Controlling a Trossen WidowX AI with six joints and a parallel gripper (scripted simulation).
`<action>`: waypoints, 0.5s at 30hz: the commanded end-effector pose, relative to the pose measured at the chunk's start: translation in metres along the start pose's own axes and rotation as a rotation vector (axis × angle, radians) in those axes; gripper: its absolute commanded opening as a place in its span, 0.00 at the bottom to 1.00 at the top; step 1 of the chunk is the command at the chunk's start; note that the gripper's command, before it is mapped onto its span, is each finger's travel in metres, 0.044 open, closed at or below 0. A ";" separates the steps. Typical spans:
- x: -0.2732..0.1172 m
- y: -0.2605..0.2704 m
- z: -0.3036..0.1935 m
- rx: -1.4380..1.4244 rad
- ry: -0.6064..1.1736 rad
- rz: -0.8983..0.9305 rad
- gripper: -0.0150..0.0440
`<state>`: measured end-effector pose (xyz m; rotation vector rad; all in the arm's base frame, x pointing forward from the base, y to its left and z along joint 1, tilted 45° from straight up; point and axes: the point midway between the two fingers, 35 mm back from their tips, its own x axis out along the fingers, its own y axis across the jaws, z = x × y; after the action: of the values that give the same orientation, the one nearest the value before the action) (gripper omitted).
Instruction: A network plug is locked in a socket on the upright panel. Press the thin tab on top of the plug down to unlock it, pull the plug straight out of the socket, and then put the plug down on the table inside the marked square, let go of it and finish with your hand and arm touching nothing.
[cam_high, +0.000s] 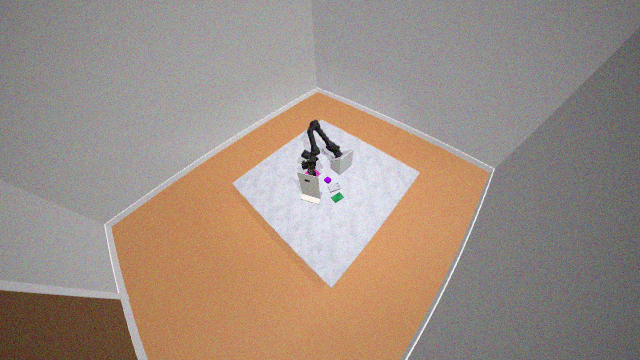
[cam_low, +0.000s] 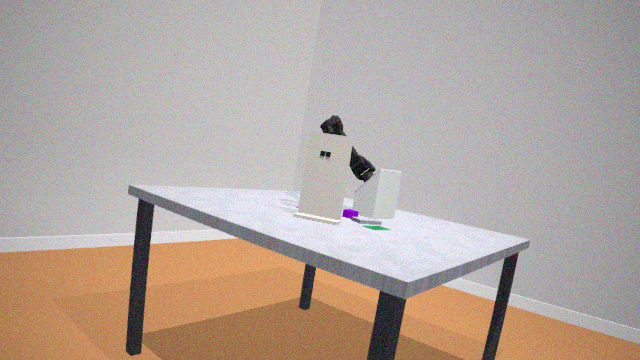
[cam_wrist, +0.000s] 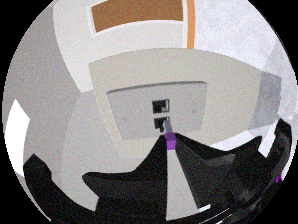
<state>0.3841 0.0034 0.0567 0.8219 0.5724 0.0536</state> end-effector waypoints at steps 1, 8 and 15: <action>-0.003 0.000 -0.002 -0.002 0.004 0.000 0.25; -0.006 0.000 -0.002 -0.002 0.004 0.000 0.25; -0.010 0.000 -0.002 -0.002 0.004 0.000 0.25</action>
<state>0.3775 0.0016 0.0600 0.8218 0.5730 0.0533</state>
